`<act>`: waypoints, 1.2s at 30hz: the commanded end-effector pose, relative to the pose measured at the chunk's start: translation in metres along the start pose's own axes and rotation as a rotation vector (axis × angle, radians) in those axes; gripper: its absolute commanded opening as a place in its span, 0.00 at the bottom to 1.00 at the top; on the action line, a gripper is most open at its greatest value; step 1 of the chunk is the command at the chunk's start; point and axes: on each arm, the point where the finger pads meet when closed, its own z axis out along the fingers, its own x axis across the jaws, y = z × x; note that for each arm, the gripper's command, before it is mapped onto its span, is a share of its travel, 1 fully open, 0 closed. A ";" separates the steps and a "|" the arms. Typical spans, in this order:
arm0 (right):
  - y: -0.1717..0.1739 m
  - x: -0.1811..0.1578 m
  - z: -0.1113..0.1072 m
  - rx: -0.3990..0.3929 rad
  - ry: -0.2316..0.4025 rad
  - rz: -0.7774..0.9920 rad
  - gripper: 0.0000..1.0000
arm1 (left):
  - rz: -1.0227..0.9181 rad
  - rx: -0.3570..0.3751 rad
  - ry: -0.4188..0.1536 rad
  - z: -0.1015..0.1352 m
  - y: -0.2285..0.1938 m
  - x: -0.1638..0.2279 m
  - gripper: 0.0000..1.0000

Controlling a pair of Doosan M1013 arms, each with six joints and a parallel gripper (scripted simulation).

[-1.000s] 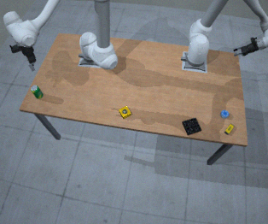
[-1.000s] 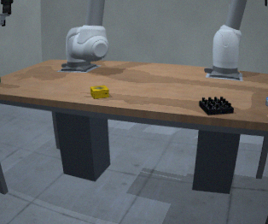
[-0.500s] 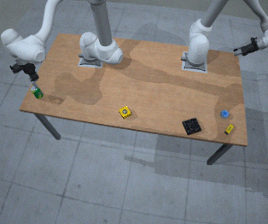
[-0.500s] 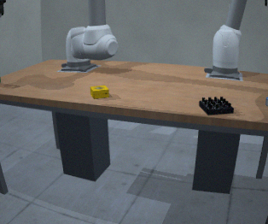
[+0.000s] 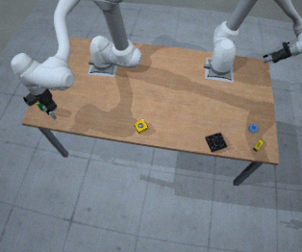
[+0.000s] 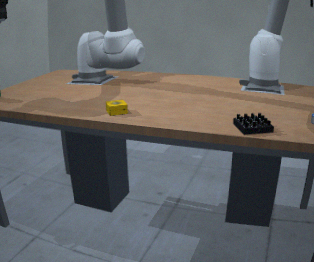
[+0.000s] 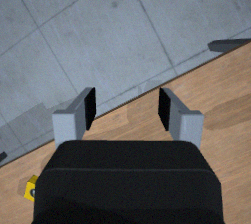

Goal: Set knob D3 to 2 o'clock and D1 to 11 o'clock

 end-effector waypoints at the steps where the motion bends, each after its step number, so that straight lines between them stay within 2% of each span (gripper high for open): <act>1: -0.004 -0.041 0.009 -0.005 0.005 -0.046 1.00 | 0.000 -0.001 0.000 0.000 0.000 0.000 1.00; 3: -0.004 -0.041 0.009 -0.005 0.005 -0.046 1.00 | 0.000 -0.001 0.000 0.000 0.000 0.000 1.00; 4: -0.003 -0.073 0.018 -0.009 0.009 -0.082 1.00 | 0.000 -0.001 0.000 0.000 0.000 0.000 1.00; 6: -0.002 -0.085 0.021 -0.011 0.010 -0.096 1.00 | 0.000 -0.001 0.000 0.000 0.000 0.000 1.00; 18: 0.023 -0.220 0.061 -0.025 0.027 -0.245 1.00 | 0.000 -0.001 0.000 0.000 0.000 0.000 1.00; 20: 0.023 -0.220 0.061 -0.025 0.027 -0.245 1.00 | 0.000 -0.001 0.000 0.000 0.000 0.000 1.00; 21: 0.034 -0.251 0.071 -0.028 0.030 -0.279 1.00 | 0.000 -0.001 0.000 0.000 0.000 0.000 1.00; 23: 0.038 -0.261 0.075 -0.029 0.032 -0.291 1.00 | 0.000 -0.001 0.000 0.000 0.000 0.000 1.00; 35: 0.100 -0.385 0.121 -0.038 0.046 -0.430 1.00 | 0.000 -0.001 0.000 0.000 0.000 0.000 1.00; 36: 0.100 -0.385 0.121 -0.038 0.046 -0.430 1.00 | 0.000 -0.001 0.000 0.000 0.000 0.000 1.00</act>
